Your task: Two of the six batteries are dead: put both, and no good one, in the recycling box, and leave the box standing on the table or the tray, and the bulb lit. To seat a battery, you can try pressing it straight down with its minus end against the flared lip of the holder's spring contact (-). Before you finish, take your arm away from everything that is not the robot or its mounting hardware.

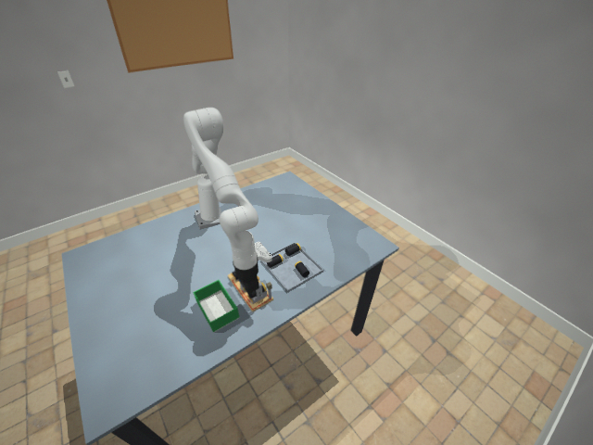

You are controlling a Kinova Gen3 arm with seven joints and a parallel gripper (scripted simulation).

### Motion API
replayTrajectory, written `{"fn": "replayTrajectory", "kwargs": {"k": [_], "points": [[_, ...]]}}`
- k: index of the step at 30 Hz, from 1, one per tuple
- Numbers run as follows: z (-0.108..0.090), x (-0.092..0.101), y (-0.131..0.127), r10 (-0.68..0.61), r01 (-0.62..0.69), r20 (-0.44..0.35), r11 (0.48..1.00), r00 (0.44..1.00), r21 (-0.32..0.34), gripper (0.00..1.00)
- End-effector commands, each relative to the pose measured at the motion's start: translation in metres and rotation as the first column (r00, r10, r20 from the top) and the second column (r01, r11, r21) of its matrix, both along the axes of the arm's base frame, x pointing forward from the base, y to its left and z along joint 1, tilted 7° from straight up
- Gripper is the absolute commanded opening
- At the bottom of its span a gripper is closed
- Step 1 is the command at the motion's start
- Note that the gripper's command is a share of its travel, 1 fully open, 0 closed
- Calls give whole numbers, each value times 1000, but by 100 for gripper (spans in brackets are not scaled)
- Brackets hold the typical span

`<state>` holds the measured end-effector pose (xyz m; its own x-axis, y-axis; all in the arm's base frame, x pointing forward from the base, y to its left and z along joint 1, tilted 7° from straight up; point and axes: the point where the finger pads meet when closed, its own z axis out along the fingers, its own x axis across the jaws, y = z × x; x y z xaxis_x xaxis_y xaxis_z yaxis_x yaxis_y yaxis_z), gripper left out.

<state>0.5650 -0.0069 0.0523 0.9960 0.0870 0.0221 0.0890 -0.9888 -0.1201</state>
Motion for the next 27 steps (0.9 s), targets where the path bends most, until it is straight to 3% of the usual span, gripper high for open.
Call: {"fn": "replayTrajectory", "kwargs": {"k": [1, 11, 27], "points": [[-3, 0, 1, 0, 0, -1, 1000, 1000, 0, 57], [-20, 0, 3, 0, 0, -1, 1000, 1000, 0, 57], [-26, 0, 3, 0, 0, -1, 1000, 1000, 0, 57]]}}
